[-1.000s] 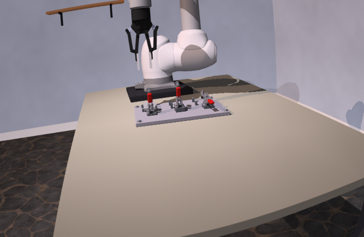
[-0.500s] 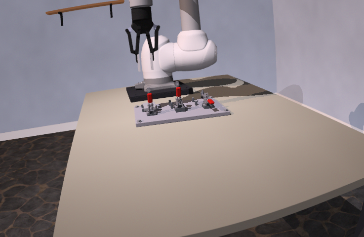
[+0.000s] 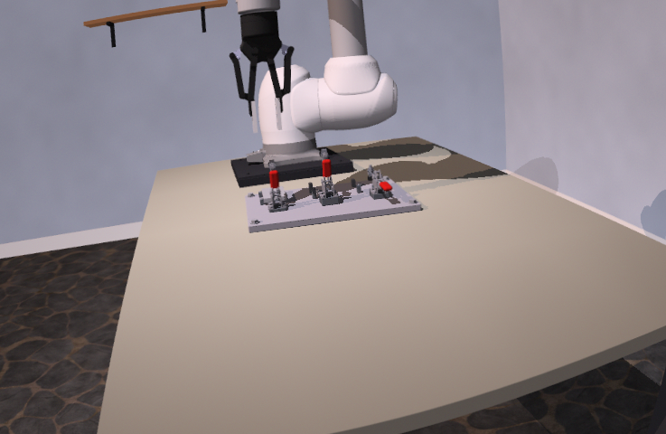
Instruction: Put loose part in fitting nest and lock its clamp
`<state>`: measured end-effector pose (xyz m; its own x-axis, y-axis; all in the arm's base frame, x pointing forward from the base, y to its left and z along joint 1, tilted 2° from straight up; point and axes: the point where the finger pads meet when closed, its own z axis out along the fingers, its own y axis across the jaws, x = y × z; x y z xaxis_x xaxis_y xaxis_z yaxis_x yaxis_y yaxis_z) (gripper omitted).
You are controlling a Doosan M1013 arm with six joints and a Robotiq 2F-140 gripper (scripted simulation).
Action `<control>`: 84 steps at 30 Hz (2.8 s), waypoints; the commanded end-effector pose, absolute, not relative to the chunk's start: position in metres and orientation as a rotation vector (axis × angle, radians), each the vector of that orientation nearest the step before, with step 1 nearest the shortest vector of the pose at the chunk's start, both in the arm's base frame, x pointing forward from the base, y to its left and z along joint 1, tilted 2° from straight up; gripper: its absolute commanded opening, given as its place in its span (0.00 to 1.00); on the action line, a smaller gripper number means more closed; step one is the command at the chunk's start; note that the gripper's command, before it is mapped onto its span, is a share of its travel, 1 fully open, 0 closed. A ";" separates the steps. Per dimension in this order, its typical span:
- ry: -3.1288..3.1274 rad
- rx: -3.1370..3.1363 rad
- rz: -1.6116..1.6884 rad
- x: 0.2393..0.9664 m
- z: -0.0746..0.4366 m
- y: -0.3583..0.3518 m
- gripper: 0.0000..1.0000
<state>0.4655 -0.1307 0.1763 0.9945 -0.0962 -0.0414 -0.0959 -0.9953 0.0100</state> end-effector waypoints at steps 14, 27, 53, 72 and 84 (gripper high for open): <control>-0.161 3.134 -0.054 0.470 0.156 -0.128 0.35; -0.161 3.134 -0.054 0.468 0.119 -0.128 0.35; -0.161 3.134 -0.054 0.467 0.093 -0.128 0.35; -0.161 3.134 -0.054 0.467 0.093 -0.128 0.35; -0.161 3.134 -0.054 0.467 0.080 -0.127 0.35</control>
